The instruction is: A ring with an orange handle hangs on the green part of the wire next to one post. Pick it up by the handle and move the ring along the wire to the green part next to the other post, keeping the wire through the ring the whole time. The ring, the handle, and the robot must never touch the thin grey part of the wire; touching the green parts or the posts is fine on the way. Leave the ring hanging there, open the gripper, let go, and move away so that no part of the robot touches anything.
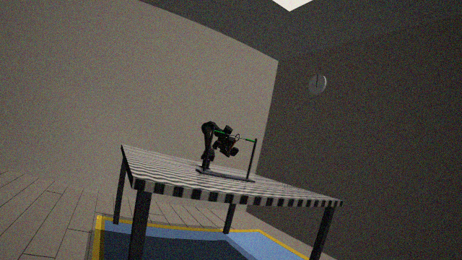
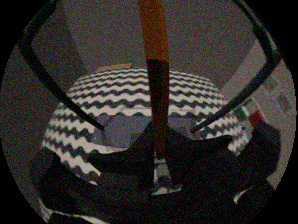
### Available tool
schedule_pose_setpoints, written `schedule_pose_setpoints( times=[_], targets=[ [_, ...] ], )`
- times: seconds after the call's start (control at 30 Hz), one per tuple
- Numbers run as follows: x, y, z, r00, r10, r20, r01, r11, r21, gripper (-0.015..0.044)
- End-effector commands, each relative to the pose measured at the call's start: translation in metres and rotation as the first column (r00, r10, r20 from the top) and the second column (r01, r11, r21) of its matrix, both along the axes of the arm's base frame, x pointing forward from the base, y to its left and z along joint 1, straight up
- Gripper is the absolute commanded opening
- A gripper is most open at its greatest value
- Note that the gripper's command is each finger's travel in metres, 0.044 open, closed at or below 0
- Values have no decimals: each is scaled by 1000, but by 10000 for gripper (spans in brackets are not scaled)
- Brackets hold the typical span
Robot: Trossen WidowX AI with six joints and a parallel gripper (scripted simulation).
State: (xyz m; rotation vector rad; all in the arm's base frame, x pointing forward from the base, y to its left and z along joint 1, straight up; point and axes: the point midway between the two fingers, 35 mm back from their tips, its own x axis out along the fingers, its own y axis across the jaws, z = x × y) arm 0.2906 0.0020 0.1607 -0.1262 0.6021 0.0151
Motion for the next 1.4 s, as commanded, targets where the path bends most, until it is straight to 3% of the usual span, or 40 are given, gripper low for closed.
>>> schedule_pose_setpoints(
  times=[0.0, 0.6, 1.37],
  targets=[
    [-1, 8, -1, 1000, -13, 3, 13, 999, 40, -150],
    [0, 45, 0, 998, -64, 8, 62, 982, 179, -150],
    [0, 66, 1, 997, -79, 21, 75, 986, 152, -150]
  ],
)
